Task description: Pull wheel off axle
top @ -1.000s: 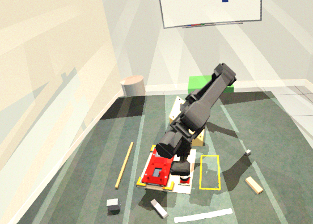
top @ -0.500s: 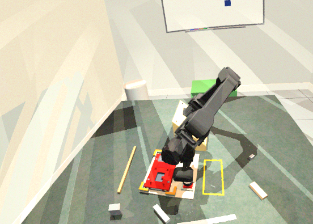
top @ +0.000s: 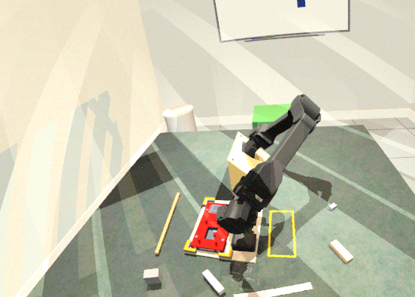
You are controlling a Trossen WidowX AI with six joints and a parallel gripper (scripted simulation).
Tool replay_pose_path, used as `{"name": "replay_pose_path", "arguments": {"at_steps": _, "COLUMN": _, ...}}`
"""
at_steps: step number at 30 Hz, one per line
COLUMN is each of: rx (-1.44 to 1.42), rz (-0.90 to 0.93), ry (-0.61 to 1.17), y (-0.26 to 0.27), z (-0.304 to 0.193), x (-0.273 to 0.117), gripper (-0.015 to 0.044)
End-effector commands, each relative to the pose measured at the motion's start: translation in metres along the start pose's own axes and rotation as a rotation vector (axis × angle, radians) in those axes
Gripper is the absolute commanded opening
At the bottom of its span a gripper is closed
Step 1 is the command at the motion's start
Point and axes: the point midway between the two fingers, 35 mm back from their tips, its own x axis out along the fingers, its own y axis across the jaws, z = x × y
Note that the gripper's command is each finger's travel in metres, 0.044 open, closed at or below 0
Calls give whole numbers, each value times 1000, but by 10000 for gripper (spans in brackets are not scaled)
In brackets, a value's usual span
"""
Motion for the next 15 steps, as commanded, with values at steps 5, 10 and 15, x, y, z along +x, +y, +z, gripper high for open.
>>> {"name": "replay_pose_path", "arguments": {"at_steps": 5, "rx": 0, "rz": -3, "ry": 0, "y": -1, "z": 0, "x": 1, "gripper": 188}}
{"name": "replay_pose_path", "arguments": {"at_steps": 10, "rx": 0, "rz": -3, "ry": 0, "y": -1, "z": 0, "x": 0, "gripper": 135}}
{"name": "replay_pose_path", "arguments": {"at_steps": 15, "rx": 0, "rz": -3, "ry": 0, "y": -1, "z": 0, "x": -1, "gripper": 3}}
